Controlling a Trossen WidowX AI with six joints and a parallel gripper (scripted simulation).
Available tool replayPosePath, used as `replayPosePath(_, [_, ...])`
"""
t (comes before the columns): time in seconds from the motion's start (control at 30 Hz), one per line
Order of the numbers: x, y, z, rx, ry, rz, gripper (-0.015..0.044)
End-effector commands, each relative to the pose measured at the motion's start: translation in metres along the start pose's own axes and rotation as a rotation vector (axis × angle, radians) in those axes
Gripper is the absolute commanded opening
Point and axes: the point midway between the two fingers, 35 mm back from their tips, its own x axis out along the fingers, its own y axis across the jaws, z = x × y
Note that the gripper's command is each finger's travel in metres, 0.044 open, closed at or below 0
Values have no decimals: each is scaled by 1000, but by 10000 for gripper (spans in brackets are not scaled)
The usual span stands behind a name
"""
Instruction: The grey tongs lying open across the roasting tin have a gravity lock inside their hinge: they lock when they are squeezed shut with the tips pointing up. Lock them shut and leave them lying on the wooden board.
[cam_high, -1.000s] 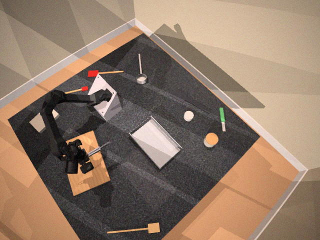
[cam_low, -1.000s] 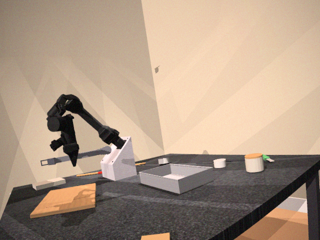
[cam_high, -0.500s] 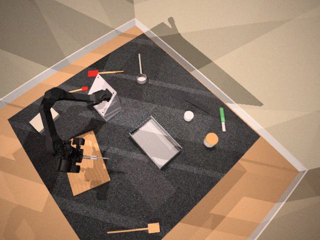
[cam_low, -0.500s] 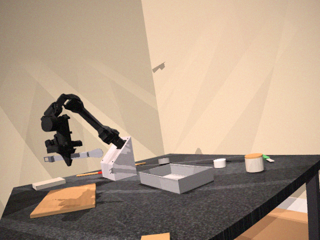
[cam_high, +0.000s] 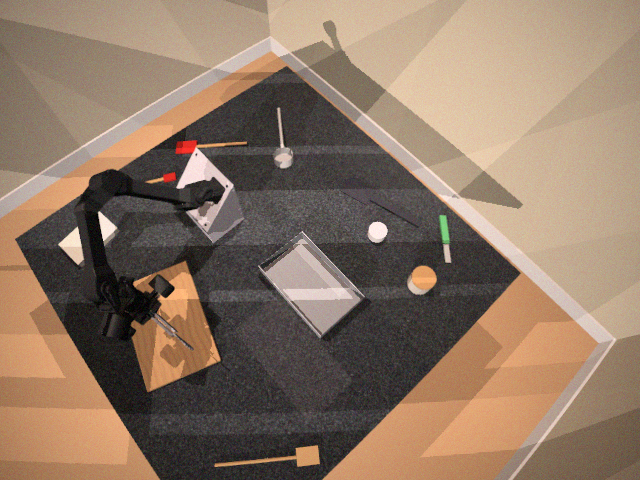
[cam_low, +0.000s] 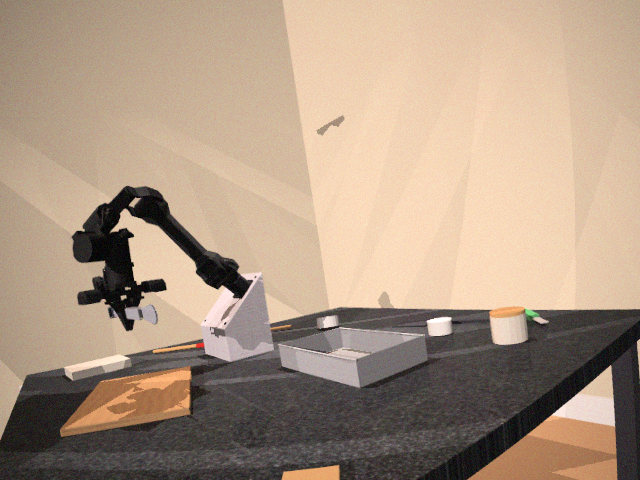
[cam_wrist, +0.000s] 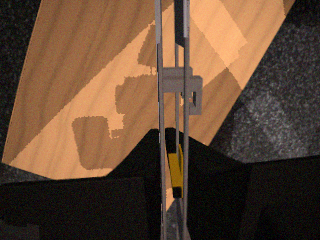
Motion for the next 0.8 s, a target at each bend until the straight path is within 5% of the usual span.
replayPosePath(0.0, [-4,4,8,182,7,12,-150])
replayPosePath(0.5, [-3,3,9,211,17,5,-150])
replayPosePath(0.77, [14,-4,4,228,165,-80,-150])
